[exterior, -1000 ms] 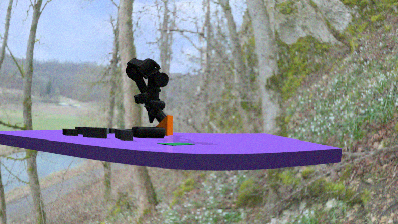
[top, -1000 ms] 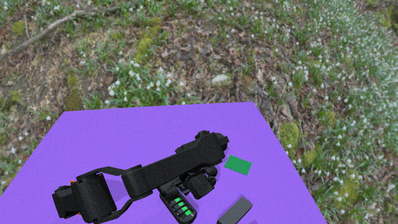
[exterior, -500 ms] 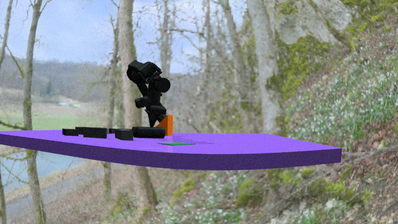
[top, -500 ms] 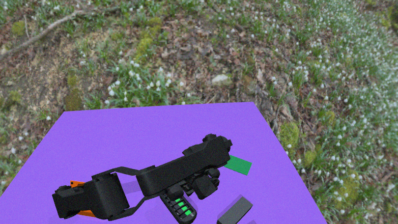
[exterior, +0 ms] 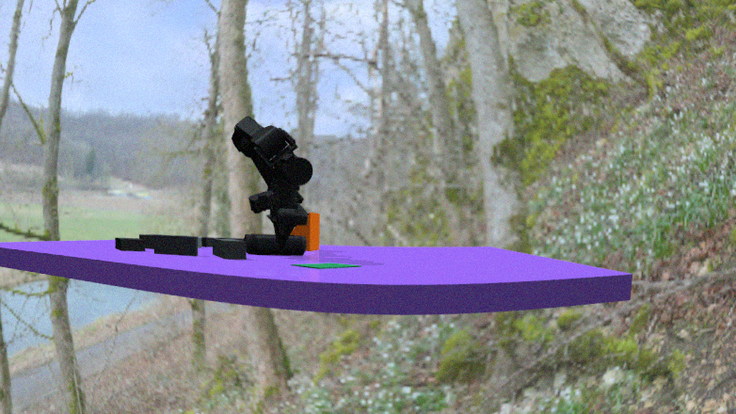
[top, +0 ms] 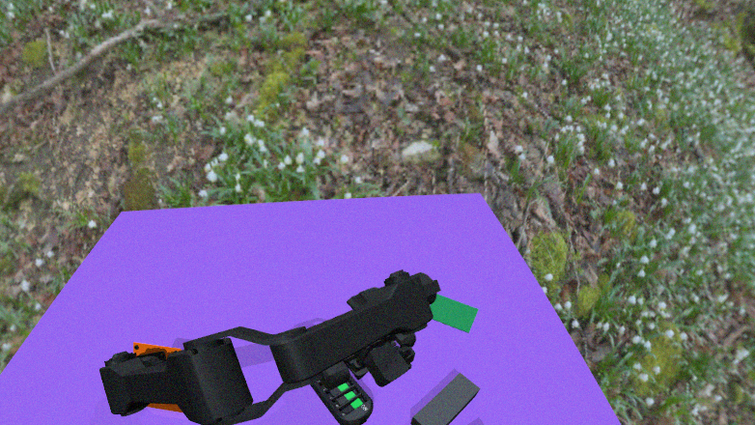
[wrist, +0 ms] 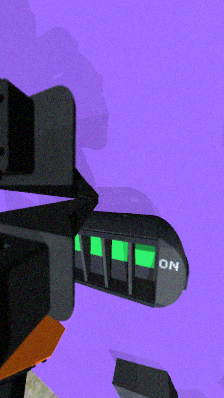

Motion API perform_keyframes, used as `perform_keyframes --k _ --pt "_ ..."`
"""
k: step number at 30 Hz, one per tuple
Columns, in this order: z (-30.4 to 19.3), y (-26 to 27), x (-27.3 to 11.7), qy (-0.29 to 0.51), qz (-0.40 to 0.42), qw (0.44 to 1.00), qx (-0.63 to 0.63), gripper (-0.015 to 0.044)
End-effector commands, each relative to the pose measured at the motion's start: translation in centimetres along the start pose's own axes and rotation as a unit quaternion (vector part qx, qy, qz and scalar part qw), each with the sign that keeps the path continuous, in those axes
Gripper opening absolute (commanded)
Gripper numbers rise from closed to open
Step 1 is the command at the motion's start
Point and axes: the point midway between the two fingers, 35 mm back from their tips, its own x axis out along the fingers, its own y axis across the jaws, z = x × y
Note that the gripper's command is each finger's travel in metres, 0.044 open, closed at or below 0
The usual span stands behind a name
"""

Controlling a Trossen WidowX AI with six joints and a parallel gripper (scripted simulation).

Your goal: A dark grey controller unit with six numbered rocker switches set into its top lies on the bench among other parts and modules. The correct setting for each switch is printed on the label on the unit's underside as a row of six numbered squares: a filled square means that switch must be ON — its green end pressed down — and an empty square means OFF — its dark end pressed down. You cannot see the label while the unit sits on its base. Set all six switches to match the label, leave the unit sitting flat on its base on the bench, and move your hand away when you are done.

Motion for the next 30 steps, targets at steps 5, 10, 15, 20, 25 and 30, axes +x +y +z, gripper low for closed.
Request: perform_keyframes --k 5,10,15,20,25,30 --pt "-0.1 0.0 1.0 -0.003 -0.003 1.0 -0.004 0.0" --pt "-0.1 -0.1 1.0 -0.003 -0.003 1.0 -0.004 0.0" --pt "-0.1 -0.3 1.0 -0.003 -0.003 1.0 -0.004 0.0" --pt "-0.1 -0.5 1.1 -0.003 -0.003 1.0 -0.004 0.0" --pt "-0.1 -0.7 1.1 -0.003 -0.003 1.0 -0.004 0.0" --pt "0.0 -1.2 1.2 -0.003 -0.003 1.0 -0.004 0.0"
